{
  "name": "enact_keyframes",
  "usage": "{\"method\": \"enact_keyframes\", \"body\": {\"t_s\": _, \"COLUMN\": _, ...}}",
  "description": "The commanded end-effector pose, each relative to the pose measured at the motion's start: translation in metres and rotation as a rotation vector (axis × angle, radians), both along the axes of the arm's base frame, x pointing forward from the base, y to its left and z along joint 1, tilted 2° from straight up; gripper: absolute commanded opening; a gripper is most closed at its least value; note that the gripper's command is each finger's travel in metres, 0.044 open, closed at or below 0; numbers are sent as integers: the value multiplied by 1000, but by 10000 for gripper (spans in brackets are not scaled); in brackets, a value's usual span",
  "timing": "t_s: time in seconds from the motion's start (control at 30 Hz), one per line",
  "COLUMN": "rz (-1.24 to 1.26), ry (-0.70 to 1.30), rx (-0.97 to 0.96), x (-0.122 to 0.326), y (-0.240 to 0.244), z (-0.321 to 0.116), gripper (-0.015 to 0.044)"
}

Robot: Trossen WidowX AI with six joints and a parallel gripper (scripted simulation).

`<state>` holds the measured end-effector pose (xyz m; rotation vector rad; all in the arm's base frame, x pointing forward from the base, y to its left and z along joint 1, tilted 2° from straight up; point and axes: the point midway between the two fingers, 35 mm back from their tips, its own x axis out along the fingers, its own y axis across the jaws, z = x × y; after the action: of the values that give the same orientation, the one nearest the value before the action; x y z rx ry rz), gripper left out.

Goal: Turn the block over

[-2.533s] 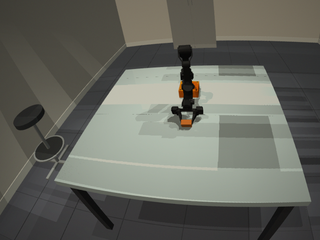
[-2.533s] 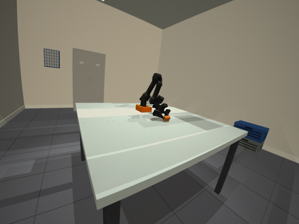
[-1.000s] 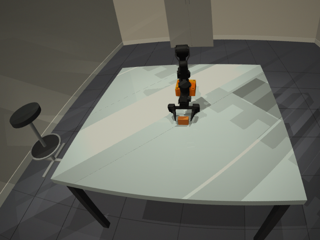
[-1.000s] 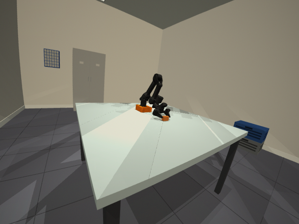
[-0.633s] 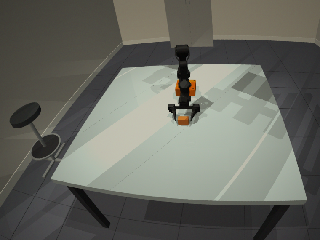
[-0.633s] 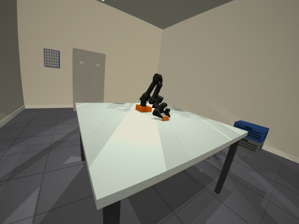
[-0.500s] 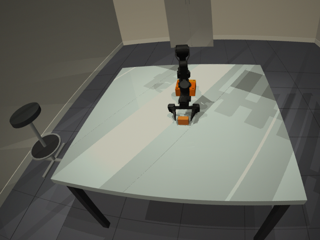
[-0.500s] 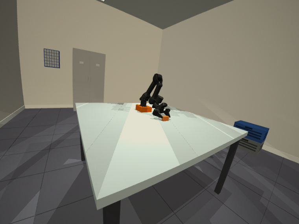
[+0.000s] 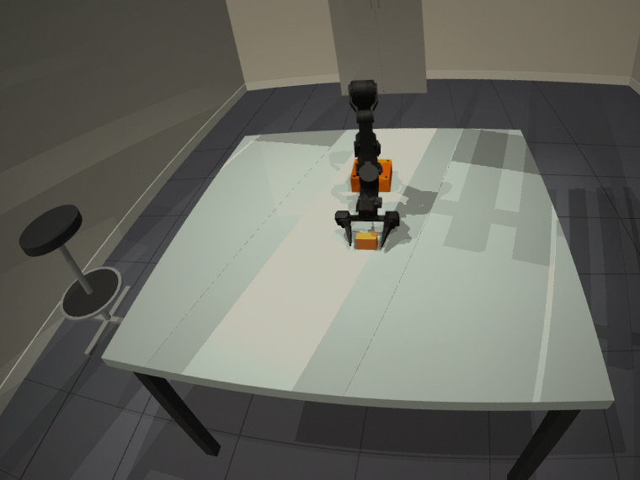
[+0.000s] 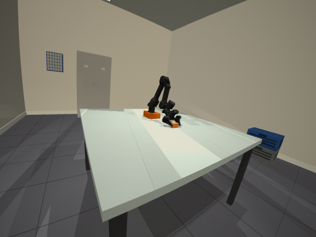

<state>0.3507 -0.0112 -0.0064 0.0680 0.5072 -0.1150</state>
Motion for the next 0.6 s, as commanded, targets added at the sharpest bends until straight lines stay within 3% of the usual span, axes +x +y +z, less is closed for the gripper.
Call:
{"method": "enact_keyframes", "body": {"t_s": 0.0, "rz": 6, "ry": 148, "rx": 29, "x": 10, "y": 0, "z": 14, "gripper": 440}}
{"method": "enact_keyframes", "body": {"t_s": 0.37, "rz": 20, "ry": 387, "rx": 62, "x": -17, "y": 0, "z": 78, "gripper": 440}}
{"method": "enact_keyframes", "body": {"t_s": 0.57, "rz": 21, "ry": 463, "rx": 68, "x": -32, "y": 0, "z": 77, "gripper": 440}}
